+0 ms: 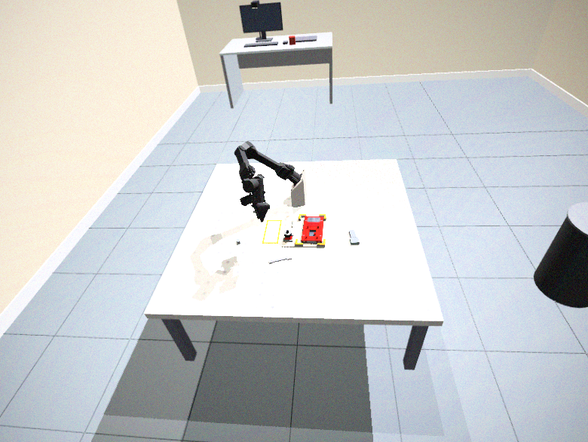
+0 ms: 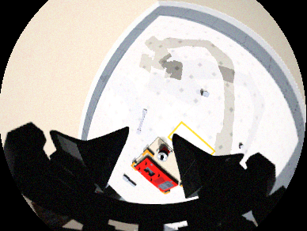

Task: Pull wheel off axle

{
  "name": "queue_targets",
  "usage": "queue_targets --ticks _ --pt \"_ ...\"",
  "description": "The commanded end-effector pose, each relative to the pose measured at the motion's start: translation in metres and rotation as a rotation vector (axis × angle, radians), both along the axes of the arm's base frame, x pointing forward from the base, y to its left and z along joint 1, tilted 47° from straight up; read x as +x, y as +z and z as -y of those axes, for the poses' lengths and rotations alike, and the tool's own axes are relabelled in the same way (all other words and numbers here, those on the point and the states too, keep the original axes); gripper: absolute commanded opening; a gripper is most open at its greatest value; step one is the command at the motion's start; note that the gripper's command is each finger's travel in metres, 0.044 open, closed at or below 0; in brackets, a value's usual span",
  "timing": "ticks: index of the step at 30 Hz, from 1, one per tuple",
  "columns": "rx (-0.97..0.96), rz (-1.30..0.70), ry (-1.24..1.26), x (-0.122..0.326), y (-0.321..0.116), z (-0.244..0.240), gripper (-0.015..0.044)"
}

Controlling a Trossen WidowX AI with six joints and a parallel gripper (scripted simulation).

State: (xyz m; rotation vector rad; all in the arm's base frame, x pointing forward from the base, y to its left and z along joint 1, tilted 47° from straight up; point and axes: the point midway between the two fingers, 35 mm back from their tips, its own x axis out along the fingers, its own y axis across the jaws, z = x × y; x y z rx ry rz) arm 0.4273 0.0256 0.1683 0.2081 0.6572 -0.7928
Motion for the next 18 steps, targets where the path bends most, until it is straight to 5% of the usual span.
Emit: queue_targets --ticks 1,12,18 --pt "0.063 -0.019 -0.135 -0.007 -0.04 -0.006 0.03" --pt "0.107 0.019 -0.592 -0.049 -0.136 -0.012 0.03" --pt "0.103 0.026 -0.619 -0.052 -0.141 -0.012 0.03"
